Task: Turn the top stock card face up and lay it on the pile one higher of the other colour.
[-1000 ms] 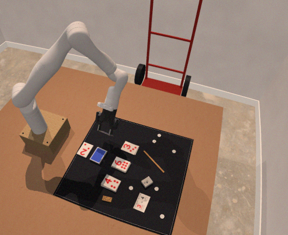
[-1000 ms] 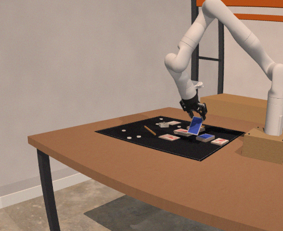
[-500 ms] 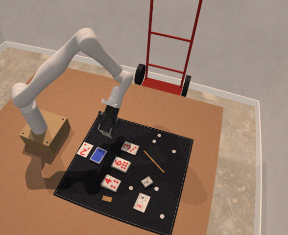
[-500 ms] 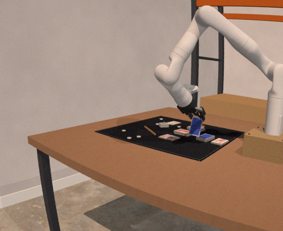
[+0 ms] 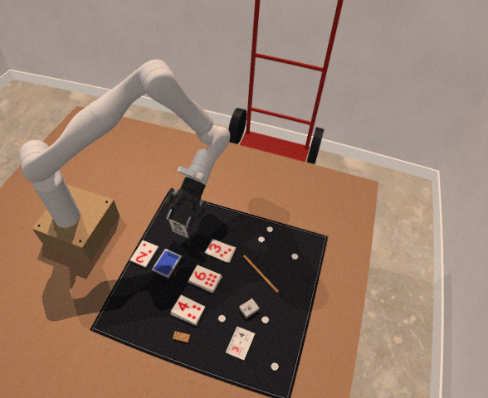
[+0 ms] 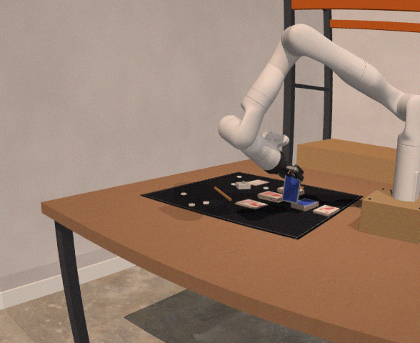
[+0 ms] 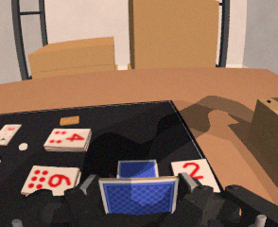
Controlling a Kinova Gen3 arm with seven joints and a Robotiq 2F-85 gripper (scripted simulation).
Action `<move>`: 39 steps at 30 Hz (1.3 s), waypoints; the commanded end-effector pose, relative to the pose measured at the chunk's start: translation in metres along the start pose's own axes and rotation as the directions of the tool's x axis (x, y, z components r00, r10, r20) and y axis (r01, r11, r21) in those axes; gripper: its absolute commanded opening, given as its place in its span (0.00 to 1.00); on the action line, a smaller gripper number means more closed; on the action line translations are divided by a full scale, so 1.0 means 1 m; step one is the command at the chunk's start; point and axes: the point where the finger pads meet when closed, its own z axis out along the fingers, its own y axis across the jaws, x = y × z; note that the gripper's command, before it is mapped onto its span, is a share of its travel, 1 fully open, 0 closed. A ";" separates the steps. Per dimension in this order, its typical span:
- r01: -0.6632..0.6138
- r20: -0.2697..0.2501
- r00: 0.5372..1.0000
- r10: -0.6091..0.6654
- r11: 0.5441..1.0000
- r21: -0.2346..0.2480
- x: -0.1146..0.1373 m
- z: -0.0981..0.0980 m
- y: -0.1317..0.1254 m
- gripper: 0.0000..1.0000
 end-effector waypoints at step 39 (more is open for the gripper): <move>0.007 -0.282 0.959 -0.007 1.000 0.000 -0.009 0.002 0.001 0.71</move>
